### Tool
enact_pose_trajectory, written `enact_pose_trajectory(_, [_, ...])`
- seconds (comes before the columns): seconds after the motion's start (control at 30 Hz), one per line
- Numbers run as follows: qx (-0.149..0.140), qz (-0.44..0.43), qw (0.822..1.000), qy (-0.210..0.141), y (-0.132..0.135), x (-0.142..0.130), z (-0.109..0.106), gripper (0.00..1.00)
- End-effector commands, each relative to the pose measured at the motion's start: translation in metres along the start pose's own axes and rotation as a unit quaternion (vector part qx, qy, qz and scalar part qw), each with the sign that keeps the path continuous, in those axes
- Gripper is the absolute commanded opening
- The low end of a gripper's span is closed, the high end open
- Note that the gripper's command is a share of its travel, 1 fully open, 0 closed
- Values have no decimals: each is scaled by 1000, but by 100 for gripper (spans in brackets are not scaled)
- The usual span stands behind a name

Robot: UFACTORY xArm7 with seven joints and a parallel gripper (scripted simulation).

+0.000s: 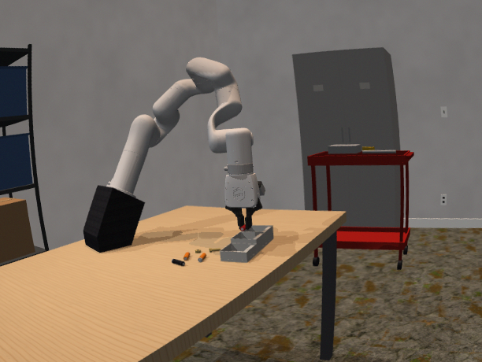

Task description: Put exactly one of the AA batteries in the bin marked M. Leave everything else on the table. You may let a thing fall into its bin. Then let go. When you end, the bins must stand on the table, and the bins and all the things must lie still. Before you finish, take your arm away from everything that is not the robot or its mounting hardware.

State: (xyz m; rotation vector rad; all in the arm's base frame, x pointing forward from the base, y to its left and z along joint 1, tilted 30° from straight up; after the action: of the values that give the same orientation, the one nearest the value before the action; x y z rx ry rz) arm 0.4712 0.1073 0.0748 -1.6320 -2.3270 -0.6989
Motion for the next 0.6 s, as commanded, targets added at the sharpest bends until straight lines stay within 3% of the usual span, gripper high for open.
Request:
enact_pose_trajectory(0.0, [-2,0,1000,-1,1,-1,-2,0])
enact_pose_trajectory(0.57, [-2,0,1000,-1,1,-1,16,0])
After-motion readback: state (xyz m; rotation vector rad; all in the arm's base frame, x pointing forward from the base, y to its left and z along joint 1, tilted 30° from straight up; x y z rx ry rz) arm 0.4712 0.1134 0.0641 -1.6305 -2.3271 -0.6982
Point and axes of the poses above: the point where the finger pads meet when closed, its own z axis out along the fingers, its own y axis across the jaws, x = y × z, the point moved 6 cm from there along -z, back along the fingers, and after that the axes turned 6 degrees about -z, right-handed, at the moved point
